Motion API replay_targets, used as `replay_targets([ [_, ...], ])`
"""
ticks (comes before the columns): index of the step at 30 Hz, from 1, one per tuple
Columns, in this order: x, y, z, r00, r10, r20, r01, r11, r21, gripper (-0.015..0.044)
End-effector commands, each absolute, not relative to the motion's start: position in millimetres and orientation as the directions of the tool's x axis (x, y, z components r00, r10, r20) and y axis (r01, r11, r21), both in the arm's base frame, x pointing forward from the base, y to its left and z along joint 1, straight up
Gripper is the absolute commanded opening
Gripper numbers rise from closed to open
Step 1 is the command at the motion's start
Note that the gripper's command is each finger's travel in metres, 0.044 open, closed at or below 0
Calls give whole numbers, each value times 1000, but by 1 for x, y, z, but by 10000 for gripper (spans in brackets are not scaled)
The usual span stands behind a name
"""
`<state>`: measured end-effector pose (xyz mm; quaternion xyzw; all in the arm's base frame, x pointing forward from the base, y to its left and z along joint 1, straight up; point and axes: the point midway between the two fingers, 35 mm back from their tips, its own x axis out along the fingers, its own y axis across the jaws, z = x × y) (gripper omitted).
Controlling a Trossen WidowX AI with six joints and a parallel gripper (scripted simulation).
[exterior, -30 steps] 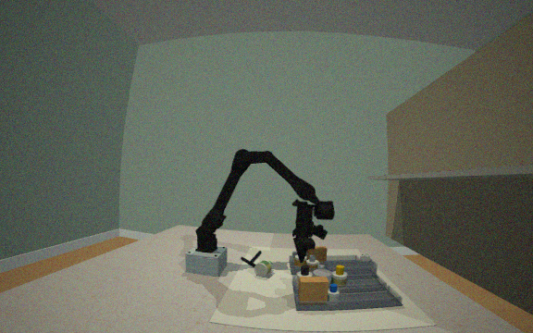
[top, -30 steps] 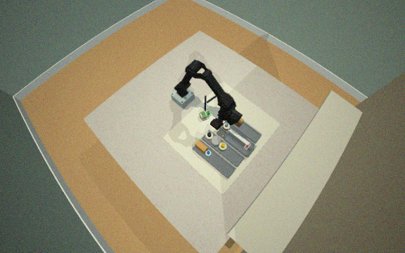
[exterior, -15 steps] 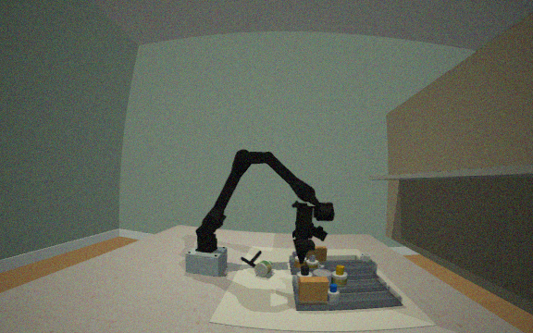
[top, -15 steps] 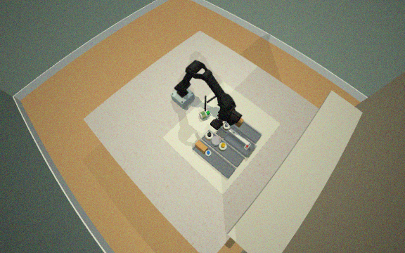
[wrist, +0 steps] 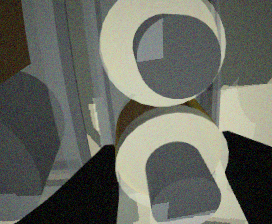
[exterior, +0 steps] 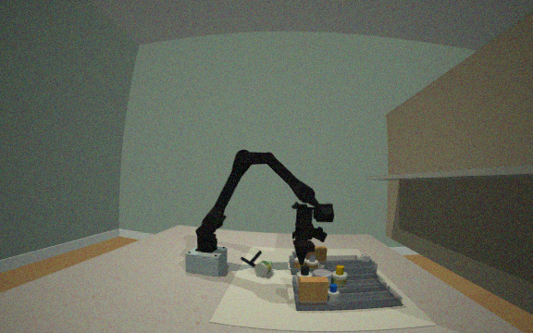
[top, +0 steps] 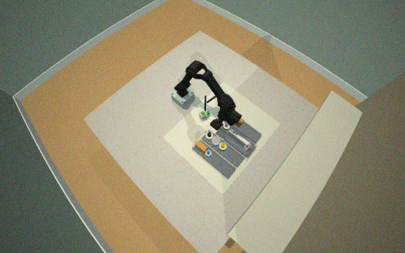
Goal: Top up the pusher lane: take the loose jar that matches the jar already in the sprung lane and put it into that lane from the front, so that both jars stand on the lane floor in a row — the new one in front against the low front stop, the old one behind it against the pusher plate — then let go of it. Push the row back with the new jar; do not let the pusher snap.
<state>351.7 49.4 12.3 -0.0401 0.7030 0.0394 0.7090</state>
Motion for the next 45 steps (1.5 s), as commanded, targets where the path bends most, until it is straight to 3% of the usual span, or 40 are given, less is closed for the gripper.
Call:
replay_targets([
  [1,357,50,11,30,3,-1000,-113,994,0,0],
  [45,351,50,5,29,3,-1000,-113,994,0,0],
])
